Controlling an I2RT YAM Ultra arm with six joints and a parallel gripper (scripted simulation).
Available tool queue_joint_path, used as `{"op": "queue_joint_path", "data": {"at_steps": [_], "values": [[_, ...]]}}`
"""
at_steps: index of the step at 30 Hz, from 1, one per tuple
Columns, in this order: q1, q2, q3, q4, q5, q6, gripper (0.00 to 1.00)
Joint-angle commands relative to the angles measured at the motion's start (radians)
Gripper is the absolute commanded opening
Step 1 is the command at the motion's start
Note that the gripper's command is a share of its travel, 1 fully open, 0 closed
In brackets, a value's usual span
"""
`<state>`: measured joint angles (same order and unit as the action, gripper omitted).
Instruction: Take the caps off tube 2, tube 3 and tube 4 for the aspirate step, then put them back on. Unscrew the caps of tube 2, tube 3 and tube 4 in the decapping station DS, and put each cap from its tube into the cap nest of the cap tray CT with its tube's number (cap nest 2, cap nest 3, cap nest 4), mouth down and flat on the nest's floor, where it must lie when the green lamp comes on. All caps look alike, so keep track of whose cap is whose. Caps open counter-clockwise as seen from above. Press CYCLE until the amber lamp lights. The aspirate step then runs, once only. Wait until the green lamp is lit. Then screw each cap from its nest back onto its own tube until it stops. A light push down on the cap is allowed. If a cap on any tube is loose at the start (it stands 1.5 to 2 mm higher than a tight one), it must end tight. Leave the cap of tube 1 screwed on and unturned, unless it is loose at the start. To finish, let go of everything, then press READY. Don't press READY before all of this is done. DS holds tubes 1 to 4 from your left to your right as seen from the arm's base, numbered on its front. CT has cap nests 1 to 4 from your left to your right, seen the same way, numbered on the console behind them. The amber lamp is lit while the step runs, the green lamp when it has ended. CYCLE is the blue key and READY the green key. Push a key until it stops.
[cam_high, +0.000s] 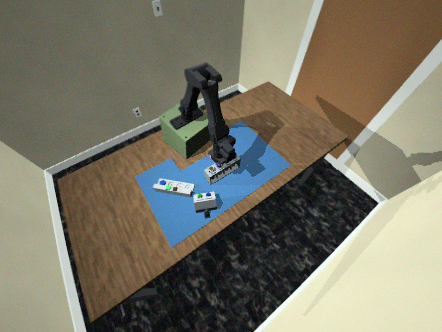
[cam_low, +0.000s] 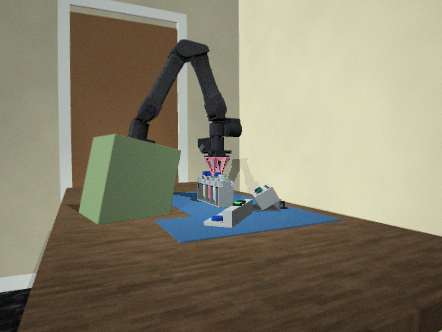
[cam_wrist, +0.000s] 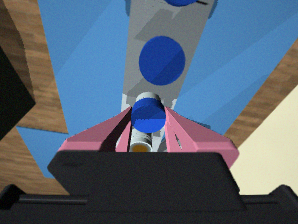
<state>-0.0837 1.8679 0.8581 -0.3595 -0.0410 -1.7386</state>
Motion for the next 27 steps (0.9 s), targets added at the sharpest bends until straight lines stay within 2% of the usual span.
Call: {"op": "queue_joint_path", "data": {"at_steps": [1, 7, 21, 23, 27], "values": [[0.0, -0.012, 0.002, 0.002, -0.001, -0.006, 0.0], [0.0, -0.012, 0.002, 0.002, -0.001, -0.006, 0.0], [0.0, -0.011, 0.002, 0.004, -0.001, 0.694, 0.0], [0.0, -0.011, 0.002, 0.004, -0.001, 0.694, 0.0], [0.0, -0.011, 0.002, 0.004, -0.001, 0.894, 0.0]]}}
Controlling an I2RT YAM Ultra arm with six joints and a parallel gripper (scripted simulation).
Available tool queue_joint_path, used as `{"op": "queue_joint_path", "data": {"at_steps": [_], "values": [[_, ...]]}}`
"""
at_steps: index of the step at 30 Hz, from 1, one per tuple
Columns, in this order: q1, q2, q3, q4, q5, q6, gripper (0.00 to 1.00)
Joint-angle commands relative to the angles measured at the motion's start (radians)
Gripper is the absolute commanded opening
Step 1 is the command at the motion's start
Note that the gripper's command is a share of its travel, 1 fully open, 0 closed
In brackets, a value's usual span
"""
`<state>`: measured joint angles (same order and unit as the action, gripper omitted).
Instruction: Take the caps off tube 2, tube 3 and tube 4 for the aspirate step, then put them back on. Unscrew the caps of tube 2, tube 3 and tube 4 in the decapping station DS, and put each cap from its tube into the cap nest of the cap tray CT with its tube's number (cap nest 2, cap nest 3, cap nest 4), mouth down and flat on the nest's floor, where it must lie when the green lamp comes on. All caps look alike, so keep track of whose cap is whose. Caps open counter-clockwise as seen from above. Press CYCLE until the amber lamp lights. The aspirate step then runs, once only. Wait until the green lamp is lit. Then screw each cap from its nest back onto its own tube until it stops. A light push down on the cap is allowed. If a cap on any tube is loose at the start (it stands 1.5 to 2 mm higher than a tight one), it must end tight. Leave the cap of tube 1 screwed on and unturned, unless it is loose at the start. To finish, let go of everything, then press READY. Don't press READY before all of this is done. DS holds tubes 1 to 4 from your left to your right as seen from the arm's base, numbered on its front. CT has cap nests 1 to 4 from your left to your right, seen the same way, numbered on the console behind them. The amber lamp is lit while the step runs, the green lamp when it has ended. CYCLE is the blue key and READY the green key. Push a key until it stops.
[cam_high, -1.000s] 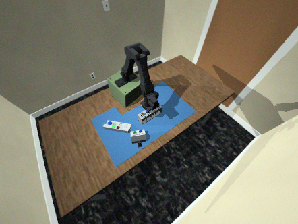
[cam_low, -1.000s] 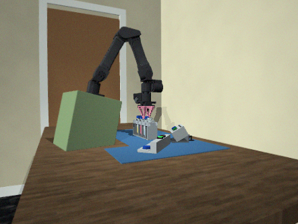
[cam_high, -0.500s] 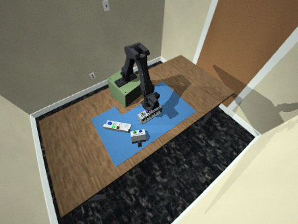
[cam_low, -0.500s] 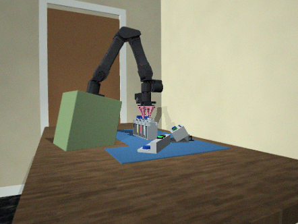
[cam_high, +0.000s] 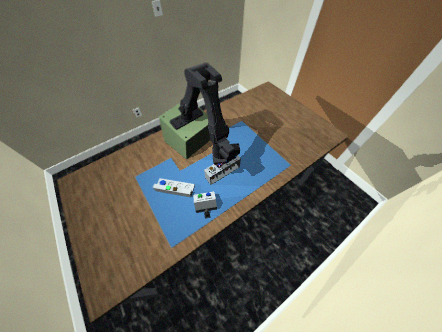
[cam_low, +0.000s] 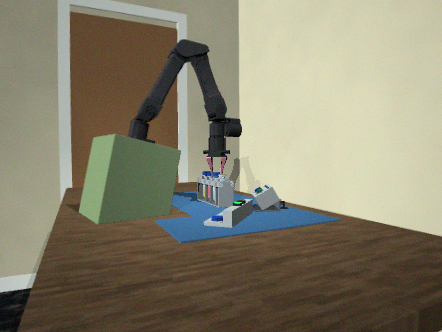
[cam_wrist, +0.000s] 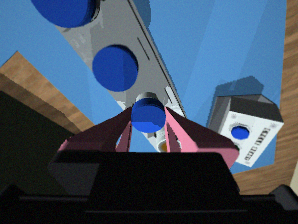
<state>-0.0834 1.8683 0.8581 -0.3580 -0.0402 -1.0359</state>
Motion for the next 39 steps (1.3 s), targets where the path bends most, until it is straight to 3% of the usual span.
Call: {"op": "queue_joint_path", "data": {"at_steps": [1, 11, 13, 28, 30, 39], "values": [[-0.001, -0.011, 0.002, 0.003, -0.002, 0.241, 0.0], [-0.001, -0.01, 0.002, 0.004, -0.001, 0.741, 0.0], [-0.001, -0.01, 0.002, 0.004, -0.001, 0.741, 0.0], [0.0, -0.008, 0.002, 0.006, -0.001, 1.492, 0.0], [0.0, -0.008, 0.002, 0.006, -0.001, 1.492, 0.0], [0.0, -0.007, 0.002, 0.007, -0.001, 1.942, 0.0]]}}
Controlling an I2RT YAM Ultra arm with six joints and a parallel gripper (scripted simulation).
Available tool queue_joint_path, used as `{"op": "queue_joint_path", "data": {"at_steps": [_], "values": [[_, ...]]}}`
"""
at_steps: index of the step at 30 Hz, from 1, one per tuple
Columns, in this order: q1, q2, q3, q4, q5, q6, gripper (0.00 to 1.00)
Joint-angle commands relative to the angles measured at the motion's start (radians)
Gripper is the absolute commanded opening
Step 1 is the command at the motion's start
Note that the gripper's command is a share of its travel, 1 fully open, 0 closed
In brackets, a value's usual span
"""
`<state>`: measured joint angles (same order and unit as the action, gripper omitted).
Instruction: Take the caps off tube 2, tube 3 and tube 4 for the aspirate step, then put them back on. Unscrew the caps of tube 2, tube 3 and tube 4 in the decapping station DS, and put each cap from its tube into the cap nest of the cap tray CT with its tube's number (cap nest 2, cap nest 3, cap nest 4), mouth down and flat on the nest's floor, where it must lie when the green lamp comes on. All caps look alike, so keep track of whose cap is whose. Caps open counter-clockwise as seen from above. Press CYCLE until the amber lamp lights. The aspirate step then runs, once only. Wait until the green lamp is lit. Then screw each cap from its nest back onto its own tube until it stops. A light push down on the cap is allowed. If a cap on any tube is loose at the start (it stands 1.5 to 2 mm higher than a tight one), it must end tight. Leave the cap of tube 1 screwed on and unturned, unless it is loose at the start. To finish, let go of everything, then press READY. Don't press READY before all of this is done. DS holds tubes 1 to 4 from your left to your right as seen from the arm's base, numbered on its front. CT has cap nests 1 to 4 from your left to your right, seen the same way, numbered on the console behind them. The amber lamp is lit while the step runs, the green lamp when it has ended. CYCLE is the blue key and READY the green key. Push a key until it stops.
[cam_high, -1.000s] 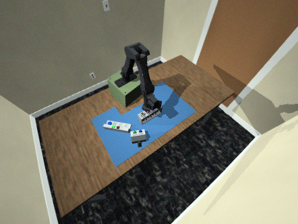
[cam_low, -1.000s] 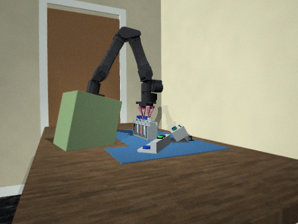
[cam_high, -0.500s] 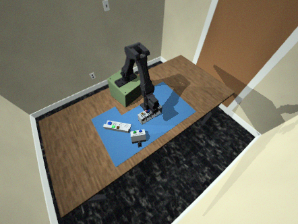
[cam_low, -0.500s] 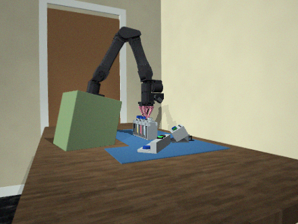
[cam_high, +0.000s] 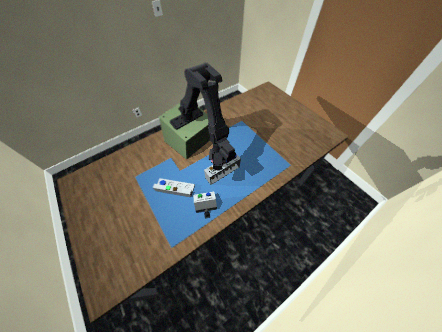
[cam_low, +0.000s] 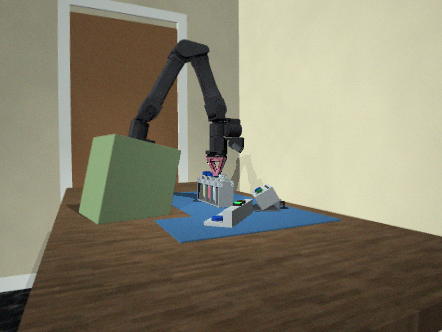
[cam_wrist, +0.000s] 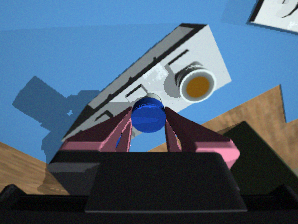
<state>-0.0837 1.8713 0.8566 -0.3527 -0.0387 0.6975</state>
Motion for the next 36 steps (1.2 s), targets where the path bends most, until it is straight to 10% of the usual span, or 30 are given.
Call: {"op": "queue_joint_path", "data": {"at_steps": [1, 19, 28, 29, 36], "values": [[0.0, -0.01, 0.003, 0.001, -0.003, 0.258, 0.0], [0.0, -0.008, 0.003, 0.003, -0.003, 1.049, 0.0], [0.0, -0.008, 0.003, 0.003, -0.003, 1.049, 0.0], [0.0, -0.008, 0.003, 0.003, -0.003, 1.049, 0.49], [0.0, -0.008, 0.003, 0.003, -0.003, 1.049, 0.49]]}}
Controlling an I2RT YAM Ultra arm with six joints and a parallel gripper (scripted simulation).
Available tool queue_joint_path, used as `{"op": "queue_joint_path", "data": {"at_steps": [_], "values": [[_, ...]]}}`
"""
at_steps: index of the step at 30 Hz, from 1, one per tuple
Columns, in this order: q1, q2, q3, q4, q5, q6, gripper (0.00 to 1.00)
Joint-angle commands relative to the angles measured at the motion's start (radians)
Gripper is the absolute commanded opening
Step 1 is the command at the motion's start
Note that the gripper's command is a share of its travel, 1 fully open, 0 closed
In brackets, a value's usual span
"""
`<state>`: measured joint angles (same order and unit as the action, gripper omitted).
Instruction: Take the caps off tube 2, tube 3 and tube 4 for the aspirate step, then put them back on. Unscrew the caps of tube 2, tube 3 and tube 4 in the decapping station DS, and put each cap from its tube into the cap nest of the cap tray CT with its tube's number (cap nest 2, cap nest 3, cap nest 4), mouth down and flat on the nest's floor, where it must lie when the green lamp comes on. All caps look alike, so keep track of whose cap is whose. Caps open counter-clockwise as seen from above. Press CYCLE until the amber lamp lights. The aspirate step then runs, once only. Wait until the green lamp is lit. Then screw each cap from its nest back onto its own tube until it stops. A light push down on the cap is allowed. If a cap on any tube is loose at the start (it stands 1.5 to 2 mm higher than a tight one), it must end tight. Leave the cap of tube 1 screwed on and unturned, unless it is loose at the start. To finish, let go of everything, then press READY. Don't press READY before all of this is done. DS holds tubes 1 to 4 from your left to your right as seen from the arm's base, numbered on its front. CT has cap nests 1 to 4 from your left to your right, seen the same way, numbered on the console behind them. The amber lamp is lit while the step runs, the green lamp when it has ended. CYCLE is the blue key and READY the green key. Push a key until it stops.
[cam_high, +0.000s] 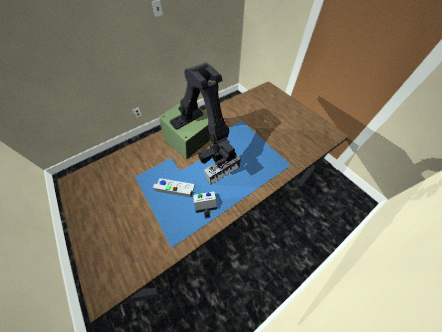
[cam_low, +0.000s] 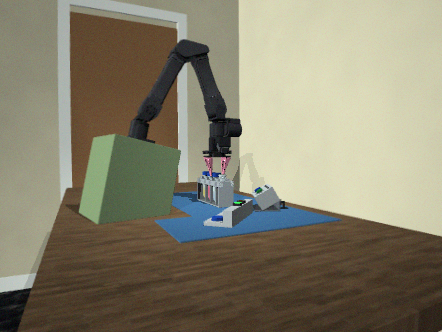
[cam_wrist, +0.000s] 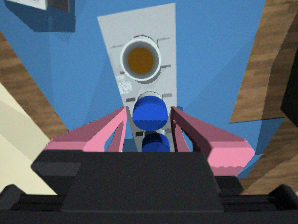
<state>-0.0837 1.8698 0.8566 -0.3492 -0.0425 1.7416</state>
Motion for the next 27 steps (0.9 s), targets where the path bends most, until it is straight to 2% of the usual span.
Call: {"op": "queue_joint_path", "data": {"at_steps": [1, 3, 4, 6, 10, 11, 13, 14, 15, 16, 20, 23, 26, 27], "values": [[0.0, -0.007, 0.003, 0.0, 0.001, 0.005, 0.49], [0.0, -0.007, 0.003, 0.0, 0.001, 0.005, 0.49], [0.0, -0.008, 0.003, -0.002, 0.001, -0.078, 0.49], [0.0, -0.008, 0.003, -0.002, 0.001, -0.078, 0.49], [0.0, -0.008, 0.003, -0.002, 0.001, -0.412, 0.49], [0.0, -0.008, 0.003, -0.002, 0.001, -0.412, 0.49], [0.0, -0.008, 0.003, -0.002, 0.001, -0.559, 0.49], [0.0, -0.008, 0.003, -0.002, 0.001, -0.578, 0.49], [0.0, -0.008, 0.003, -0.002, 0.001, -0.661, 0.49], [0.0, -0.008, 0.003, -0.002, 0.001, -0.662, 0.49], [0.0, -0.008, 0.003, -0.002, 0.001, -0.91, 0.49], [0.0, -0.009, 0.002, -0.001, 0.001, -0.912, 0.49], [0.0, -0.01, 0.0, 0.0, 0.001, -1.157, 0.49], [-0.001, -0.01, -0.001, 0.0, 0.001, -1.163, 0.49]]}}
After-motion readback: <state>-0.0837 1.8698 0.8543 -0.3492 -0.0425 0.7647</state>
